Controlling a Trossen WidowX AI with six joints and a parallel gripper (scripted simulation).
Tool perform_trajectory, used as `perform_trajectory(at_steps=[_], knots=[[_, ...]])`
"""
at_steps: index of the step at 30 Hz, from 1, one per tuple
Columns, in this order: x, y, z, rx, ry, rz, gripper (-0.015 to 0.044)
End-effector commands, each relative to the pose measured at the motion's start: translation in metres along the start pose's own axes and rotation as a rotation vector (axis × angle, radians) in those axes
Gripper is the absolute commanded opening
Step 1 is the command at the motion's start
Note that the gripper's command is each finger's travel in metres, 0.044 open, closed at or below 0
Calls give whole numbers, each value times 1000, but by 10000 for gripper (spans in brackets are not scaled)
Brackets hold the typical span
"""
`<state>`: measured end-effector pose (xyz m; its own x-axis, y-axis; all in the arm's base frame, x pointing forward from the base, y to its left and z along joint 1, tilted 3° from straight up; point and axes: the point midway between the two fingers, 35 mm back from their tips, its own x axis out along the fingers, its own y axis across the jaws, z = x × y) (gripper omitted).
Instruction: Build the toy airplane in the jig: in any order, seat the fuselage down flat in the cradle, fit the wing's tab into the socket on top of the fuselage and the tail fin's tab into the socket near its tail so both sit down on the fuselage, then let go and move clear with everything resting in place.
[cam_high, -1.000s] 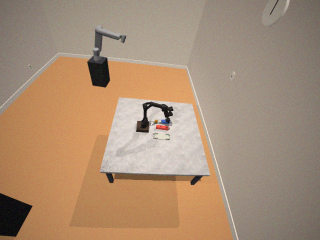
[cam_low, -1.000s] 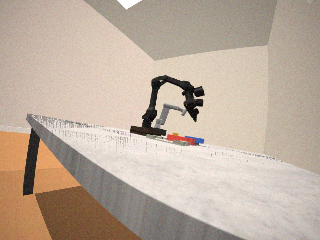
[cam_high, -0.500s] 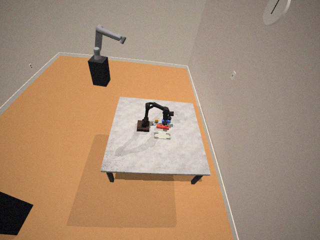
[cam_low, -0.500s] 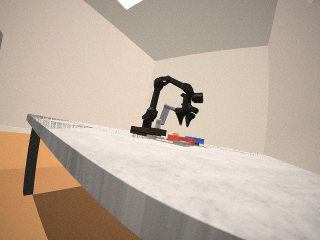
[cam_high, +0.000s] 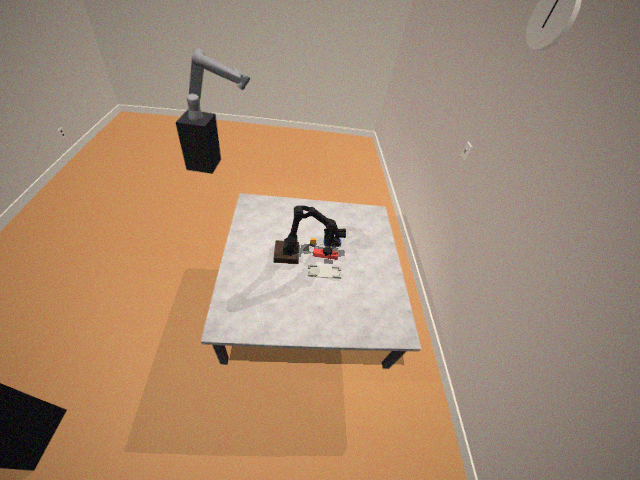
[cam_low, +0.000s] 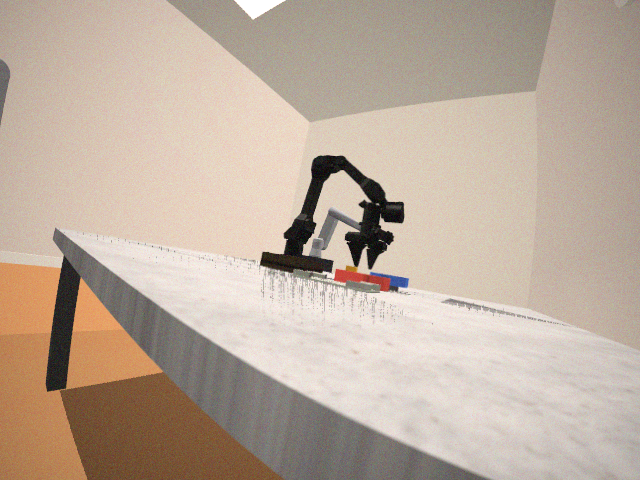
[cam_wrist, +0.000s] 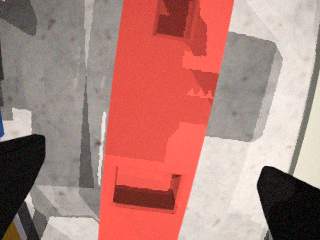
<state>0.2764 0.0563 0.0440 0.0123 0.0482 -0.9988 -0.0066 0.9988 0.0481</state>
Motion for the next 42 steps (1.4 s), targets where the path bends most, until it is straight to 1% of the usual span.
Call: perform_trajectory(at_steps=[1, 31, 40, 42], knots=[[6, 0, -1, 3, 6, 2, 440], [52, 0, -2, 4, 6, 2, 440], [52, 0, -2, 4, 6, 2, 204], [52, 0, -2, 4, 6, 2, 190]])
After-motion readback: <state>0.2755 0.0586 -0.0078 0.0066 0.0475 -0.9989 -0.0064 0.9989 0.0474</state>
